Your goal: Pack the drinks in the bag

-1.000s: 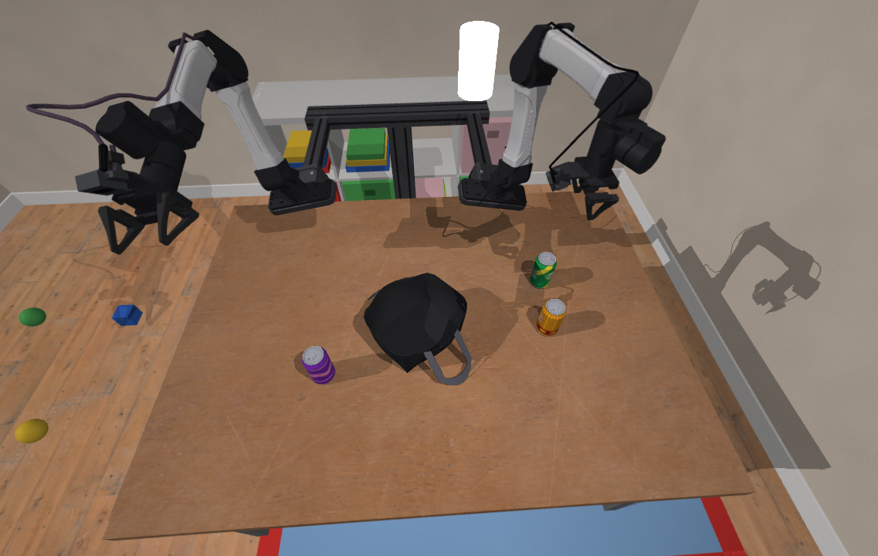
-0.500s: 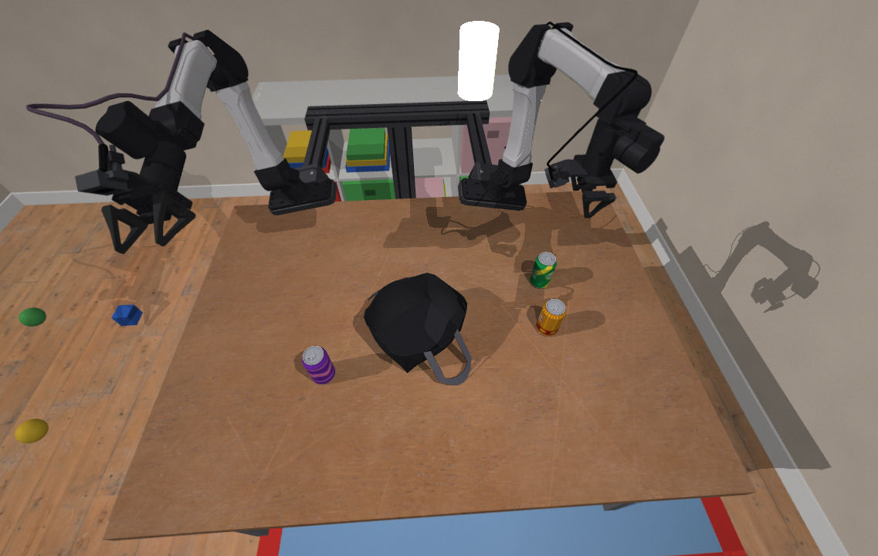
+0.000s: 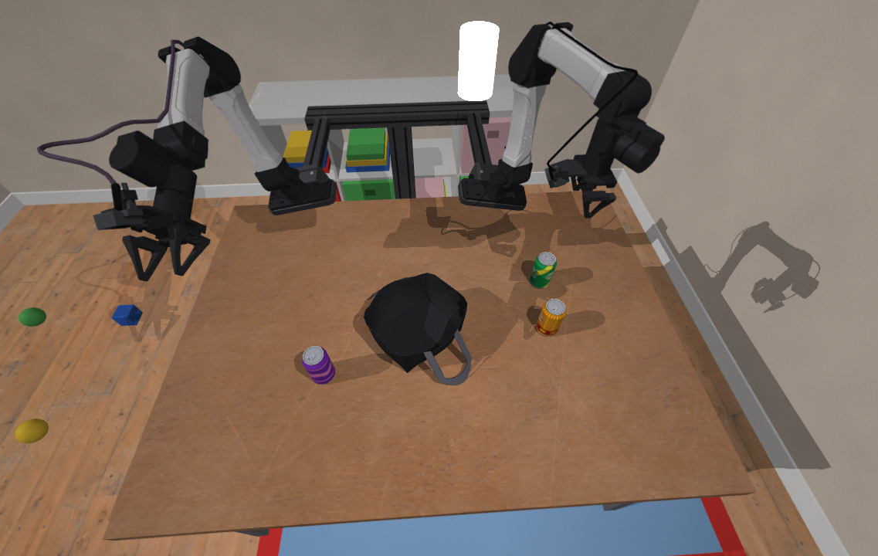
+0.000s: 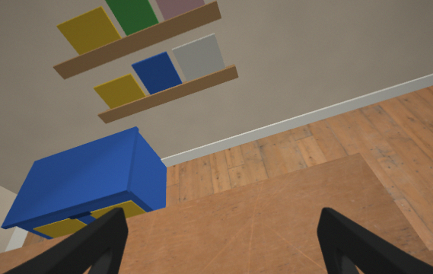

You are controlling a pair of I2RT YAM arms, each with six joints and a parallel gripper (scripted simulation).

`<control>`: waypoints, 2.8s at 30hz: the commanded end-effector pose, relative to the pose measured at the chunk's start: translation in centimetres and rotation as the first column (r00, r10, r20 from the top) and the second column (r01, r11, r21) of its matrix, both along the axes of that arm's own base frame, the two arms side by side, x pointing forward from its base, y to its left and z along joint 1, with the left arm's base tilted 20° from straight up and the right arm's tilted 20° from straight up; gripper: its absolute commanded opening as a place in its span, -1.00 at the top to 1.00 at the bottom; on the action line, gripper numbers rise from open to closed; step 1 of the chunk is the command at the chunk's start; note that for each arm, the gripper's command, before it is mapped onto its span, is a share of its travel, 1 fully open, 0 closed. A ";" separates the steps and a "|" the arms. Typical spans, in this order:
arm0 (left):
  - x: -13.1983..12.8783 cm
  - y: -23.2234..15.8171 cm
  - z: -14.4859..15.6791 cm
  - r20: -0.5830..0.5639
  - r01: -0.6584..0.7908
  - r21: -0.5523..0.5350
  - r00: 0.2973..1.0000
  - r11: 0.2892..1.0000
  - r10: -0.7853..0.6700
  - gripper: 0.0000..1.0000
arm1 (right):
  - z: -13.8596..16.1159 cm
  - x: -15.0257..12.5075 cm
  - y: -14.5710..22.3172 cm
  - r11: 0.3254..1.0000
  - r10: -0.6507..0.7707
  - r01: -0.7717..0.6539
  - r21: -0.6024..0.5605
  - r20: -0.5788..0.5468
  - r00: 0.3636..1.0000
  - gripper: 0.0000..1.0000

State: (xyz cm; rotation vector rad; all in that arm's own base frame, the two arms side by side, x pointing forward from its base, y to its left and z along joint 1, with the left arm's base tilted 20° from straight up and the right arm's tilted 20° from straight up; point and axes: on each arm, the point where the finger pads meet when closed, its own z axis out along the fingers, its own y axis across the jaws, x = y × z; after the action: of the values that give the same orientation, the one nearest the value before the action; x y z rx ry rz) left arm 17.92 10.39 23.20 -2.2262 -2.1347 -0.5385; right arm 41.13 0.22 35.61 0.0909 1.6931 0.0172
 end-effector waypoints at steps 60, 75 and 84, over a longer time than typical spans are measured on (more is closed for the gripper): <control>0.4 0.0 0.9 0.060 -0.006 0.013 0.998 1.000 0.005 -1.00 | -39.3 7.1 5.5 0.854 -0.483 0.518 -0.057 -0.460 0.745 -0.68; 0.4 0.0 0.9 0.060 -0.006 0.013 0.998 1.000 0.005 -1.00 | -41.5 7.5 4.9 0.854 -0.482 0.516 -0.060 -0.461 0.745 -0.68; 0.4 0.0 0.9 0.060 -0.006 0.013 0.998 1.000 0.005 -1.00 | -42.5 7.5 4.8 0.855 -0.482 0.513 -0.069 -0.467 0.741 -0.68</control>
State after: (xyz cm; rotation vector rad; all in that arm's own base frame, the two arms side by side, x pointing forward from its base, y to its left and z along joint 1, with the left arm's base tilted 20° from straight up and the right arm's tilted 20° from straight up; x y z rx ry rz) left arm 17.92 10.39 23.20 -2.2262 -2.1347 -0.5385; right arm 47.38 4.83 -7.17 0.6405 2.1333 -0.4248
